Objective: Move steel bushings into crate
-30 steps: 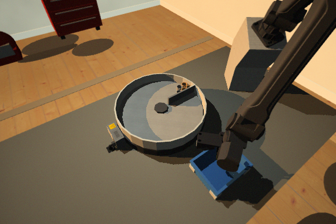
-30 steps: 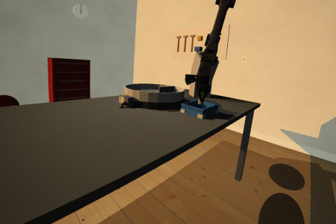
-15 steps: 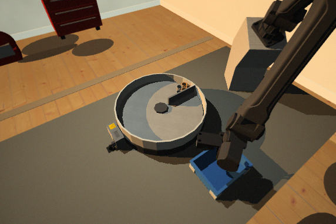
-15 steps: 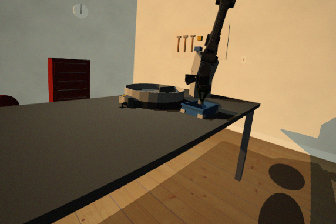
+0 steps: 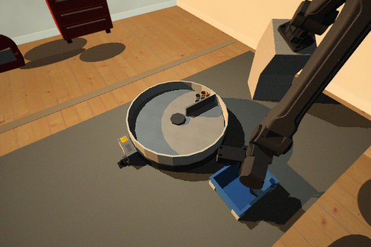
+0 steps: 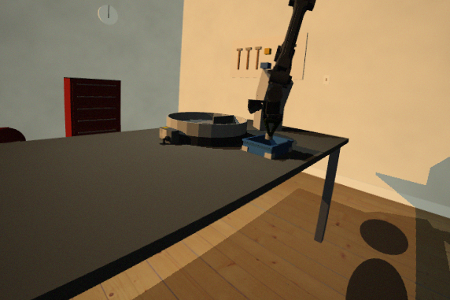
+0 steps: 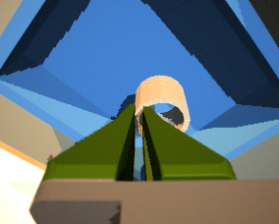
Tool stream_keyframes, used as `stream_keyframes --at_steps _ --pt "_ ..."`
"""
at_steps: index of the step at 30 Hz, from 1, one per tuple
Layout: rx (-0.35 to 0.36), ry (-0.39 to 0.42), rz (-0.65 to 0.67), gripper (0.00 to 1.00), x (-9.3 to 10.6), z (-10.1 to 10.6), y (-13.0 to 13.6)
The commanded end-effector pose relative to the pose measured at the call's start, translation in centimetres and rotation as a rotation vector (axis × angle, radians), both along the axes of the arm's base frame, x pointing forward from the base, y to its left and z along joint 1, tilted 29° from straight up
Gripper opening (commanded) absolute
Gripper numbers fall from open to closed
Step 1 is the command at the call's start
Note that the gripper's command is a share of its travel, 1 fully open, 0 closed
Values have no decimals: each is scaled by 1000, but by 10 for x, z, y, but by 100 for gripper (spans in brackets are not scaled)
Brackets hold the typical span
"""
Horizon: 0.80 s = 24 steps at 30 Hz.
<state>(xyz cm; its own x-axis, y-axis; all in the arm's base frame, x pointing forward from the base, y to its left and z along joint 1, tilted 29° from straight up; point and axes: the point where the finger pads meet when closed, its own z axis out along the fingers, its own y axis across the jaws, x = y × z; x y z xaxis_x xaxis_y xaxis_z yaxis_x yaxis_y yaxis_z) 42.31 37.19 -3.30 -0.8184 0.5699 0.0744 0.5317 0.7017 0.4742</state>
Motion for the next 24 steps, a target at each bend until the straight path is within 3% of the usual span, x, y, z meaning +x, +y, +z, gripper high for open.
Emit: stream_keyframes --at_steps 1,4,7,24 --pt "34 -42 -9 0 9 23 8" --pt "39 -48 -6 0 11 25 13" --pt "18 -21 -1 0 7 1 14" --pt "17 -19 -8 0 15 -22 22"
